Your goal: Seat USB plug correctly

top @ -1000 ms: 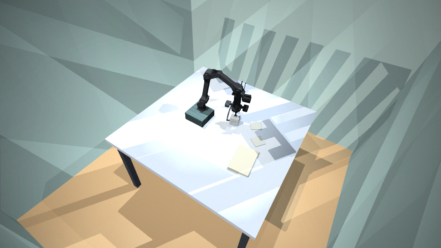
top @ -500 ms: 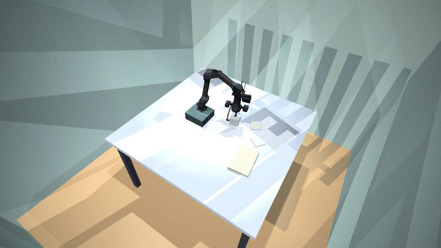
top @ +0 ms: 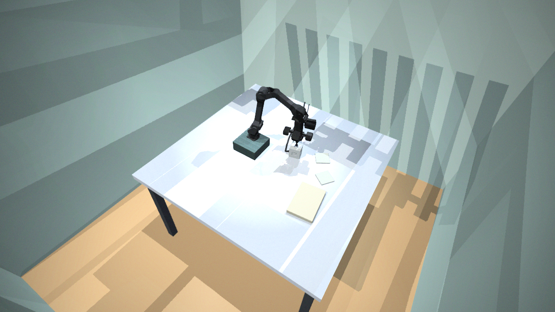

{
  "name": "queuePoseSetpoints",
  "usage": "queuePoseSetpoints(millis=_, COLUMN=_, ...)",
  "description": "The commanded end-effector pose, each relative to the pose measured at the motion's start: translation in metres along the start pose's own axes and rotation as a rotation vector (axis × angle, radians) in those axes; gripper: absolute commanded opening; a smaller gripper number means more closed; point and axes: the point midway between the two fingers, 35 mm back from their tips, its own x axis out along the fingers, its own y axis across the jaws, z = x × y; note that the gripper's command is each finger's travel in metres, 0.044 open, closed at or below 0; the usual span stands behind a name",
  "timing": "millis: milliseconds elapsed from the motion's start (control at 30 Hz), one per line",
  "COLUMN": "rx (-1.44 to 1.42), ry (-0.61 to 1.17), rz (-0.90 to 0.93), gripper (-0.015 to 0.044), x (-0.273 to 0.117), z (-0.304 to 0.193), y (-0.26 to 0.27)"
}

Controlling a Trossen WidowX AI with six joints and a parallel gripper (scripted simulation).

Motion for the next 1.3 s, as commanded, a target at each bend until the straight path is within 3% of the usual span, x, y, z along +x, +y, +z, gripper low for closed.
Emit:
queuePoseSetpoints(millis=0, rx=-0.005, ry=0.003, rz=-0.002, gripper=0.0000, x=0.0019, z=-0.0004, y=-0.0004)
queuePoseSetpoints(millis=1267, rx=-0.005, ry=0.003, rz=-0.002, gripper=0.0000, x=0.0052, z=-0.0001, y=-0.0004)
